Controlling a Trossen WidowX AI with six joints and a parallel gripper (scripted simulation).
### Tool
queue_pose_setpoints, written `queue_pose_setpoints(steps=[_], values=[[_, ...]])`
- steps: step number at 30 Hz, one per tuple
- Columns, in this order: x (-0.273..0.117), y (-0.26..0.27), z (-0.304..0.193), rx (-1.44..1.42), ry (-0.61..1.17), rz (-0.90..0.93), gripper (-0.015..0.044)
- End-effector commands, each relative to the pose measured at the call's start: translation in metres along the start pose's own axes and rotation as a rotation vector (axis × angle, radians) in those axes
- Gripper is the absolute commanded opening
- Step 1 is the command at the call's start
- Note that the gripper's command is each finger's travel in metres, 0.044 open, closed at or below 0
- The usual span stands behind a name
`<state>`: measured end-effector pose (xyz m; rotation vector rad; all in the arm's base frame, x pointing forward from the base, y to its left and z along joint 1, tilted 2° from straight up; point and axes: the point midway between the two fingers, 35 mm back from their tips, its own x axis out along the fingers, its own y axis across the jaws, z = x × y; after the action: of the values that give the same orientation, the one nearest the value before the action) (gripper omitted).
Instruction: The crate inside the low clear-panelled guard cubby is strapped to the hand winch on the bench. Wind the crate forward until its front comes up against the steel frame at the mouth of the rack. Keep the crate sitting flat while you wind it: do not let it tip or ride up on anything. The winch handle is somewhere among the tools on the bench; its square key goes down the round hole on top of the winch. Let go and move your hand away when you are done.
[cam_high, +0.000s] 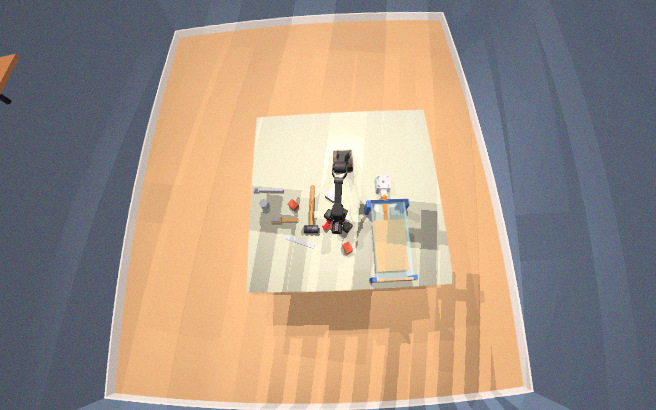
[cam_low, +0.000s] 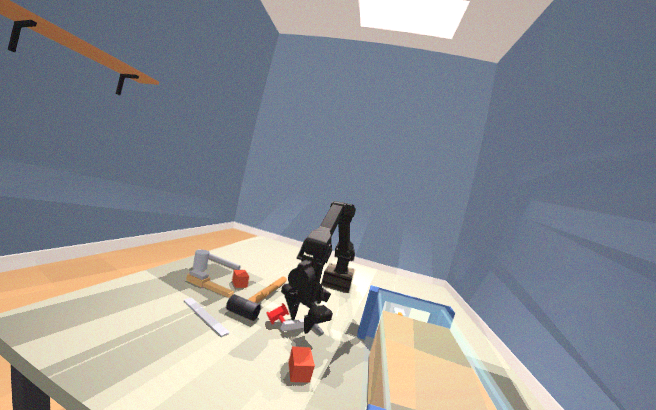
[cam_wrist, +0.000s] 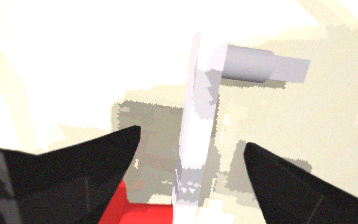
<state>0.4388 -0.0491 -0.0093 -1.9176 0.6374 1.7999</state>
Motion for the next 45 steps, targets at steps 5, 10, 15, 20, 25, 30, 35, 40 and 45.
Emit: queue_pose_setpoints(steps=[5,10,15,20,25,30,35,40,45], values=[[-0.0005,0.0000,0.0000,0.000,0.000,0.000,0.0287],[-0.0005,0.0000,0.0000,0.000,0.000,0.000,0.0253],[-0.0005,0.0000,0.0000,0.000,0.000,0.000,0.0220],[-0.0005,0.0000,0.0000,0.000,0.000,0.000,0.0187],[-0.0005,0.0000,0.0000,0.000,0.000,0.000,0.0153],[-0.0005,0.0000,0.0000,0.000,0.000,0.000,0.0120],[-0.0005,0.0000,0.0000,0.000,0.000,0.000,0.0087],[-0.0005,0.0000,0.0000,0.000,0.000,0.000,0.0053],[-0.0005,0.0000,0.0000,0.000,0.000,0.000,0.0000]])
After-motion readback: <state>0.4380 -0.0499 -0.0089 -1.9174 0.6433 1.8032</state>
